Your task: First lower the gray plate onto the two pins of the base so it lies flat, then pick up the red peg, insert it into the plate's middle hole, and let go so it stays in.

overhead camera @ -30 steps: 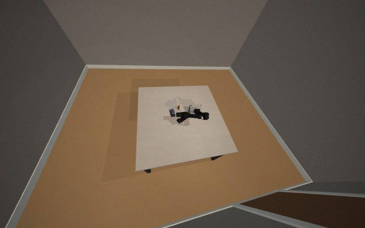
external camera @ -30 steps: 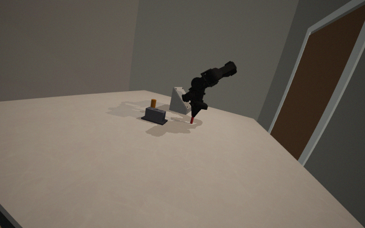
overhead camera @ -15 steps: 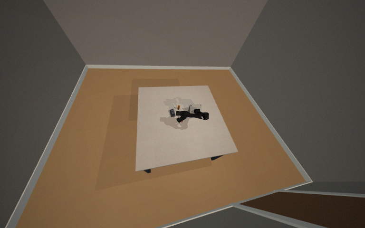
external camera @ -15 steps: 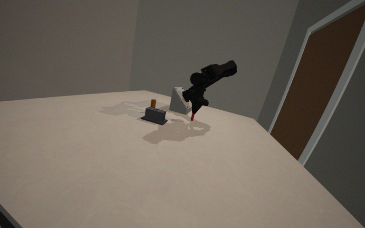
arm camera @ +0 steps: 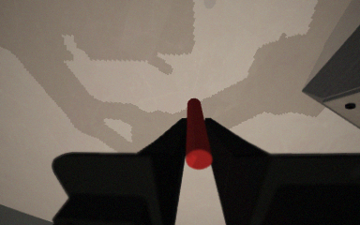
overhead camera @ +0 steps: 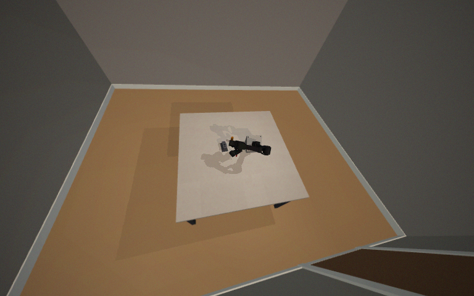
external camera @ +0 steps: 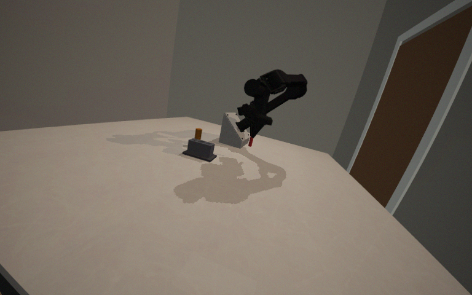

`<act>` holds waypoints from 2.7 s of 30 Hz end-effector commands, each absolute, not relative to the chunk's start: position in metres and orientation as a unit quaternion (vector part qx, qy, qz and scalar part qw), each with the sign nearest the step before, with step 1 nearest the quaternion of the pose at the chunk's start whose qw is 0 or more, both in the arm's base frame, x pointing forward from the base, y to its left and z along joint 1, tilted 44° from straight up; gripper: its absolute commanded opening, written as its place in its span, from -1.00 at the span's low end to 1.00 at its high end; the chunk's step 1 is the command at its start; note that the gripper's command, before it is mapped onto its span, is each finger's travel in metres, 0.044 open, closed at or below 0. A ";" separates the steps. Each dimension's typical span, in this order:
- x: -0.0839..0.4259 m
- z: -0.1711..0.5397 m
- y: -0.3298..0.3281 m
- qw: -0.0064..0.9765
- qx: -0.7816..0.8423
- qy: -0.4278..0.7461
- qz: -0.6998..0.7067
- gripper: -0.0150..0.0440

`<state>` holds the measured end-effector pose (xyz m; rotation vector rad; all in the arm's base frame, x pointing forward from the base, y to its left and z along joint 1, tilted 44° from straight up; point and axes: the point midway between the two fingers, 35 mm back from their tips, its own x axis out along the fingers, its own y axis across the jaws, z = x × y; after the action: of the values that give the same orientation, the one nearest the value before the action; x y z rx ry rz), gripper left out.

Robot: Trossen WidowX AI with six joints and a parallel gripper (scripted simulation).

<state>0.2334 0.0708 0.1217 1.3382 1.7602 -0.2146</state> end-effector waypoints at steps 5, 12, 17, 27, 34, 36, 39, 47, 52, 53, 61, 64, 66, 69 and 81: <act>0.236 0.126 0.065 0.444 0.540 0.710 -0.087 -0.49; 0.250 0.120 0.056 0.443 0.541 0.709 -0.090 -0.49; 0.261 0.115 0.049 0.443 0.541 0.709 -0.091 -0.49; 0.283 0.102 0.032 0.444 0.542 0.707 -0.092 -0.49; 0.297 0.090 0.020 0.445 0.544 0.705 -0.094 -0.49; 0.300 0.087 0.016 0.445 0.544 0.705 -0.096 -0.49; 0.306 0.082 0.010 0.446 0.545 0.704 -0.097 -0.49; 0.319 0.068 -0.006 0.447 0.544 0.704 -0.097 -0.49; 0.327 0.058 -0.015 0.447 0.543 0.705 -0.096 -0.49; 0.329 0.056 -0.017 0.447 0.543 0.705 -0.095 -0.49; 0.340 0.038 -0.032 0.447 0.541 0.707 -0.091 -0.49; 0.343 0.032 -0.038 0.447 0.540 0.707 -0.090 -0.49; 0.345 0.027 -0.041 0.447 0.540 0.708 -0.089 -0.49; 0.349 0.020 -0.046 0.447 0.540 0.708 -0.087 -0.49; 0.352 0.013 -0.052 0.448 0.539 0.709 -0.084 -0.49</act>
<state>0.3518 -0.0509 0.0139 1.3392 1.7525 -0.2096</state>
